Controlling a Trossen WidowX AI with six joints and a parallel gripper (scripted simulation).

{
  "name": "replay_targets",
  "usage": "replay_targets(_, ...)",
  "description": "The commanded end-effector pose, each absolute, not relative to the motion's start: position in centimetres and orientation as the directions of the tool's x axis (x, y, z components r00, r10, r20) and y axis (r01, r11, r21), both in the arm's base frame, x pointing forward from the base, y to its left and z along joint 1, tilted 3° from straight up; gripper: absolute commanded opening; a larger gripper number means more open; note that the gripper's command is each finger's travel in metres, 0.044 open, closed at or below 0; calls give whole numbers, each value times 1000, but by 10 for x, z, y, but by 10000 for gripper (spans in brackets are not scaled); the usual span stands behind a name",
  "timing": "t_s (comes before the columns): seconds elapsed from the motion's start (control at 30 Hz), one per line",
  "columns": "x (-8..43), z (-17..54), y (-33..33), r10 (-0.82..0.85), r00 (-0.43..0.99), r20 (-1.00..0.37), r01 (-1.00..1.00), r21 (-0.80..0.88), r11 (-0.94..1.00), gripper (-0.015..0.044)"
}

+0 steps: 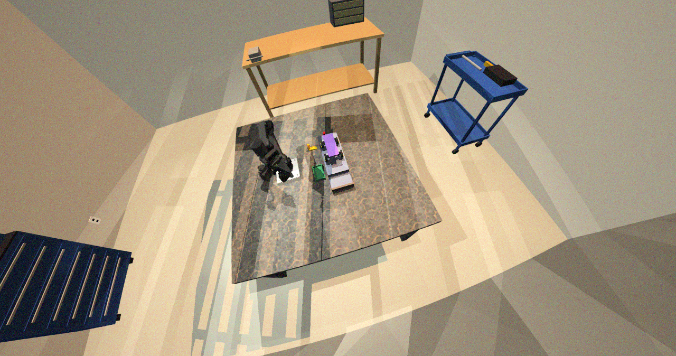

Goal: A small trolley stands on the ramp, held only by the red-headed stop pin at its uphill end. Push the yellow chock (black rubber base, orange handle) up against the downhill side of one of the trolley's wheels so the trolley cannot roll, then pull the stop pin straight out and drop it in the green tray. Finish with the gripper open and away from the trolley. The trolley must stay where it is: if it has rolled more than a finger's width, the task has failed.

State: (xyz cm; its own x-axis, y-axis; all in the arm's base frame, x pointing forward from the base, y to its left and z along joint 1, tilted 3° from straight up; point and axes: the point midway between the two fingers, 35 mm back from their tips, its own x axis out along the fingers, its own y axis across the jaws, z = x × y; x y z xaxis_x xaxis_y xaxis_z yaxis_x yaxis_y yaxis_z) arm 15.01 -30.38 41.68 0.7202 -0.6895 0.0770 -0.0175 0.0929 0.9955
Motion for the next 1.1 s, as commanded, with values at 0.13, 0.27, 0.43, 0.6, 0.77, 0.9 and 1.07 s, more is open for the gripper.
replay_targets(0.13,198,388,-288,-598,800,-37,145,980,134,190)
replay_targets(0.27,219,375,-276,-545,833,-90,216,961,171,190)
replay_targets(0.43,245,358,-258,-473,867,-158,295,927,231,190)
replay_targets(0.6,267,342,-238,-397,890,-224,358,883,304,190)
replay_targets(0.77,287,325,-214,-318,903,-290,403,828,390,190)
replay_targets(0.9,301,312,-193,-249,905,-345,424,775,469,190)
replay_targets(1.07,315,295,-164,-162,896,-413,426,699,574,190)
